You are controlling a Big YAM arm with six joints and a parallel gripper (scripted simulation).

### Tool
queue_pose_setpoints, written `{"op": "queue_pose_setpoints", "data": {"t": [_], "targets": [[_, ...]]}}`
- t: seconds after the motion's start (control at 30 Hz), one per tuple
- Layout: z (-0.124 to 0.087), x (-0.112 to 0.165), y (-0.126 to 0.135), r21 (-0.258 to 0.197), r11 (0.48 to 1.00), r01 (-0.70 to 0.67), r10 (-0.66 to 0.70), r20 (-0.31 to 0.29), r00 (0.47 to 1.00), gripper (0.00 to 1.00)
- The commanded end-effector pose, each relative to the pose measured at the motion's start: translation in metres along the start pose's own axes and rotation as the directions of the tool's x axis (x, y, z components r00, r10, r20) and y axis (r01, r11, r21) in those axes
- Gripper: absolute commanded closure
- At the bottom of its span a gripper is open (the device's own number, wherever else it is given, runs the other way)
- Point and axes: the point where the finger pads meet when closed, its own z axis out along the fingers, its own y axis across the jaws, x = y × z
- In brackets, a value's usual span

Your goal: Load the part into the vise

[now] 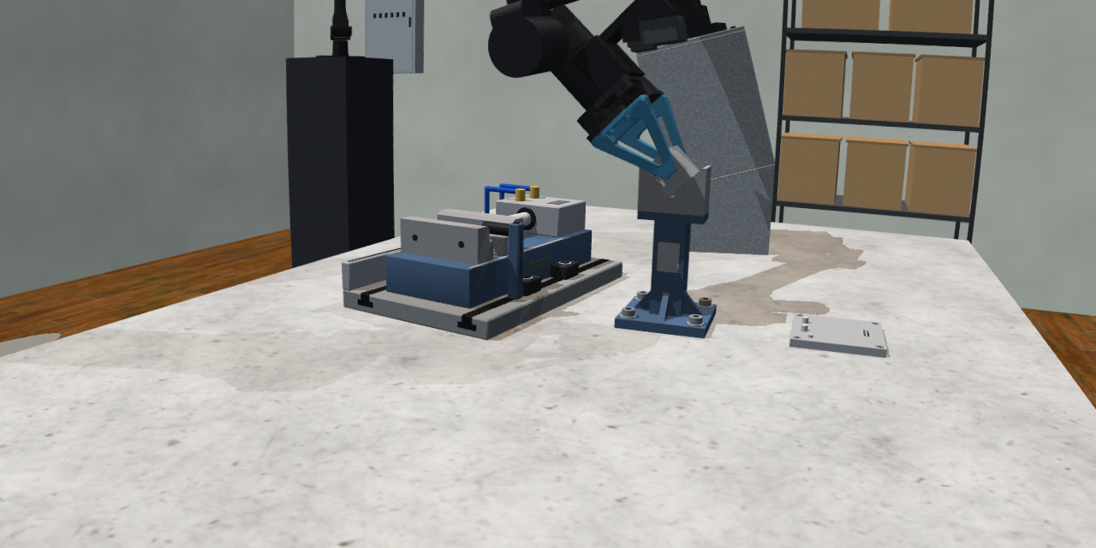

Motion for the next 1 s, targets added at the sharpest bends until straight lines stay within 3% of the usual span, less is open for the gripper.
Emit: {"op": "queue_pose_setpoints", "data": {"t": [0.0,0.37,0.57,0.97], "targets": [[0.002,0.007,-0.007,0.017,1.0,0.012,-0.012,0.001,1.0,0.19],[0.005,0.009,-0.003,0.012,1.0,0.008,-0.008,0.002,1.0,0.19],[-0.004,-0.006,-0.009,0.027,0.999,0.026,-0.025,-0.018,1.0,0.19],[-0.005,-0.005,-0.011,0.032,0.999,0.021,-0.019,-0.049,0.999,0.19]]}}
